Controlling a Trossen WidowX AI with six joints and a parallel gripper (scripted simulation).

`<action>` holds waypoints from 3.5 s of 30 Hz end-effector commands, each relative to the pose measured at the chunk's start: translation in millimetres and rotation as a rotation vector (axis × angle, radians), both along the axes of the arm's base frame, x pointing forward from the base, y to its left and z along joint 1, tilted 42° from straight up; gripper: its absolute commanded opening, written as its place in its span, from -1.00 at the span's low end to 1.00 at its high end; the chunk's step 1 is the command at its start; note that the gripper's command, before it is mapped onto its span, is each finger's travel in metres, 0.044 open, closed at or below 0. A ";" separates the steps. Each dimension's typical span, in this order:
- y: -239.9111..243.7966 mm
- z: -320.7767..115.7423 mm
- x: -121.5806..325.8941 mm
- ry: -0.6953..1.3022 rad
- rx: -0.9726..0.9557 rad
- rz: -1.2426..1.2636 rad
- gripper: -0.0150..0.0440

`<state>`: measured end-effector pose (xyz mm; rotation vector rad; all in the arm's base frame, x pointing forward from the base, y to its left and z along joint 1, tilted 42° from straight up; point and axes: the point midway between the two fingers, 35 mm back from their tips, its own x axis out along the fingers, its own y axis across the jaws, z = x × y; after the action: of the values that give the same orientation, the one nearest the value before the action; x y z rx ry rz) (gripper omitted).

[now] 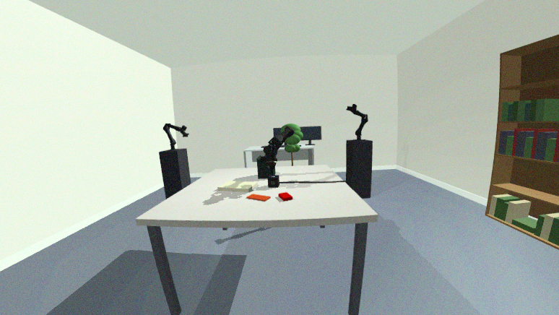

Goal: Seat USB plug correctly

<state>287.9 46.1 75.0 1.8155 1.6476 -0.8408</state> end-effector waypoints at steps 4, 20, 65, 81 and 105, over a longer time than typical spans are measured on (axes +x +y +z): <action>-0.1 0.3 0.3 -0.002 0.000 0.001 -0.49; -0.6 0.7 0.0 0.000 0.000 0.000 -0.49; -19.9 22.3 -1.5 0.000 -0.001 0.000 -0.49; -17.8 20.3 -3.3 -0.206 -0.011 0.243 -0.49; -17.7 20.3 -3.3 -0.619 -0.045 0.715 -0.49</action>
<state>284.9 28.4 95.5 1.1730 1.6413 -0.0387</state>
